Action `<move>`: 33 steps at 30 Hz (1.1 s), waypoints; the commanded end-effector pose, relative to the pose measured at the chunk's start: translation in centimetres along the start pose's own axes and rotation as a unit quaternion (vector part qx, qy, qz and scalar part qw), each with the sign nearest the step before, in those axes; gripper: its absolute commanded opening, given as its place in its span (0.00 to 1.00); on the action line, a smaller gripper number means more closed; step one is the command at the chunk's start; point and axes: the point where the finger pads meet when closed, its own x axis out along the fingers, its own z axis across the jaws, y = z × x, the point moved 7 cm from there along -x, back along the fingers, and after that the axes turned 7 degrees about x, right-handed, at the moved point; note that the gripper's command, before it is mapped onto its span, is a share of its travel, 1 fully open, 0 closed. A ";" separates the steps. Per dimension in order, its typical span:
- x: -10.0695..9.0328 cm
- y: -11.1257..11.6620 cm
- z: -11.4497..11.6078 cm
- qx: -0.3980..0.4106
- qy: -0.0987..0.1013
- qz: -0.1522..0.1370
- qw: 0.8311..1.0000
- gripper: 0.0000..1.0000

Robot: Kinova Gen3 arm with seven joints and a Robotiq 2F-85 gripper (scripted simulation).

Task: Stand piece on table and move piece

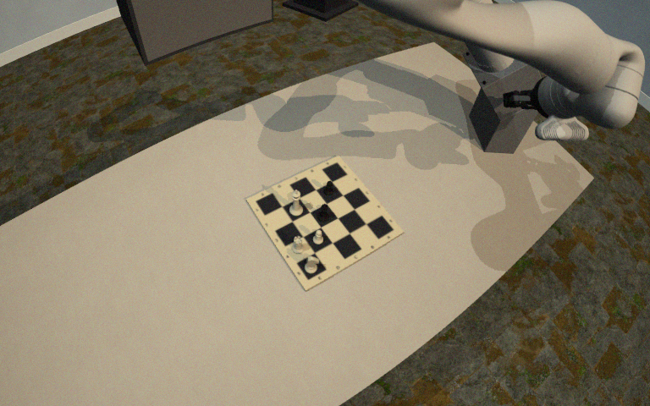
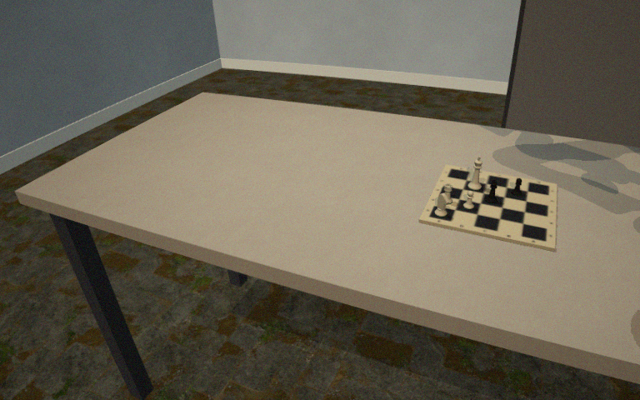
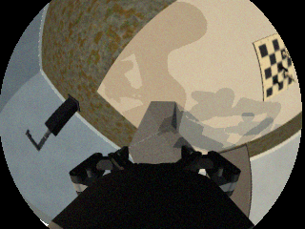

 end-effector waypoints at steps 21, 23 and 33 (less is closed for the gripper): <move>-0.1 0.0 0.0 0.001 0.000 0.001 1.000 1.00; -0.1 0.1 0.0 0.003 0.000 0.002 1.000 1.00; -0.8 1.1 0.9 0.051 0.003 0.017 0.999 1.00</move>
